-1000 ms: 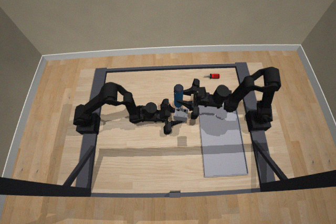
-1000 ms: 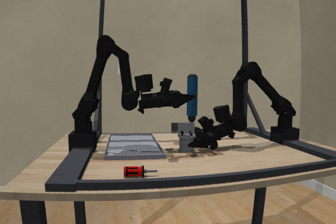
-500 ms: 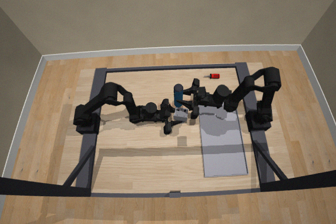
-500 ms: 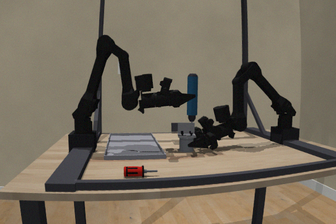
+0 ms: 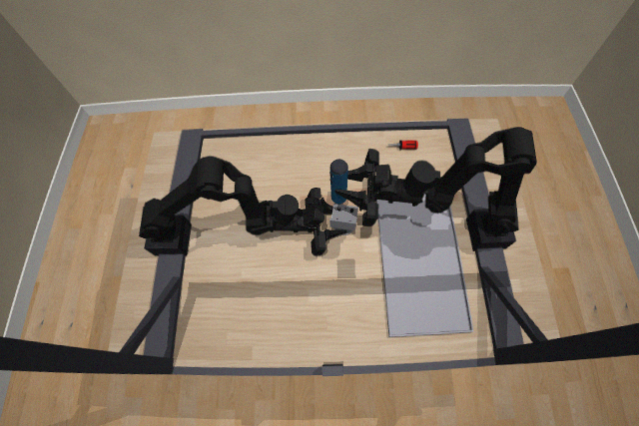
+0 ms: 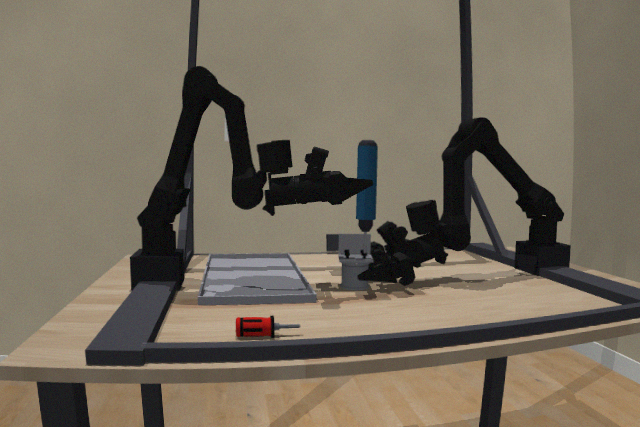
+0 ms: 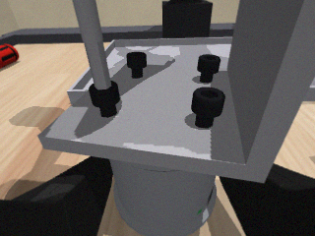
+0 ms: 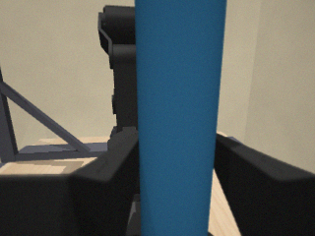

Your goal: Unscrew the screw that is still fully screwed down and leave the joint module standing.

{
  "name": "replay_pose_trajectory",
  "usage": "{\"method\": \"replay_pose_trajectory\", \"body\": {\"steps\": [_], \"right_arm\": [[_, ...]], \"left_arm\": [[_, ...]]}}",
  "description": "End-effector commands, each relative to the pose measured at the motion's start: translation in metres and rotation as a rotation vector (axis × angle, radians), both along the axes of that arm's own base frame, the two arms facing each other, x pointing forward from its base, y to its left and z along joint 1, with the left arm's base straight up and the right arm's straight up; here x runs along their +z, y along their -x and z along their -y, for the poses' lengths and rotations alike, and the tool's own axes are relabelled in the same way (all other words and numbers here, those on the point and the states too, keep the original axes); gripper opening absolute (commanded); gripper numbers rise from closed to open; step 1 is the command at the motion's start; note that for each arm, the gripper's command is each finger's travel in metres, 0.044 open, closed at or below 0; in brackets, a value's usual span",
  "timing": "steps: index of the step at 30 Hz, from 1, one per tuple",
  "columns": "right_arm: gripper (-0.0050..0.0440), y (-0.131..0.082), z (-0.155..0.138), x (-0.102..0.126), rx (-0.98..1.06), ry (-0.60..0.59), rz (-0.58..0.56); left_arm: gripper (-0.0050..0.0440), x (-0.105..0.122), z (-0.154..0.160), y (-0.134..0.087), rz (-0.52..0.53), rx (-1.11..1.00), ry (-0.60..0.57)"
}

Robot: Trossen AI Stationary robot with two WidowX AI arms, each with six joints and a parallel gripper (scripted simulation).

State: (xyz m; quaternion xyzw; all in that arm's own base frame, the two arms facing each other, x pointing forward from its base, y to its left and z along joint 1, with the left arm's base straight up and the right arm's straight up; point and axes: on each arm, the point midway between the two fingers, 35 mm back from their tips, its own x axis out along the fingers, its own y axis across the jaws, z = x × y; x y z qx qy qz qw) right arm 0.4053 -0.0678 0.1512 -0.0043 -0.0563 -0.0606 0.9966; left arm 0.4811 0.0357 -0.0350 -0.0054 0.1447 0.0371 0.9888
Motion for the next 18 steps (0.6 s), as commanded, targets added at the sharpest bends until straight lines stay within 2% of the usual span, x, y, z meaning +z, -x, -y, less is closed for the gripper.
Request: {"method": "replay_pose_trajectory", "body": {"steps": [1, 10, 16, 18], "right_arm": [[0.0163, 0.003, 0.001, -0.013, -0.007, -0.016, -0.040], [0.0163, 0.000, 0.002, -0.004, -0.006, -0.011, -0.024], [0.0163, -0.004, 0.003, 0.030, -0.006, -0.006, -0.003], [0.0163, -0.004, 0.003, 0.030, -0.006, -0.006, -0.003]], "left_arm": [[0.0240, 0.015, -0.001, -0.007, 0.040, -0.001, -0.003], [0.0240, 0.015, -0.001, -0.007, 0.040, -0.001, -0.003], [0.0240, 0.015, -0.001, -0.007, 0.040, -0.001, -0.003], [0.0240, 0.015, -0.001, -0.007, 0.040, -0.001, -0.003]]}}
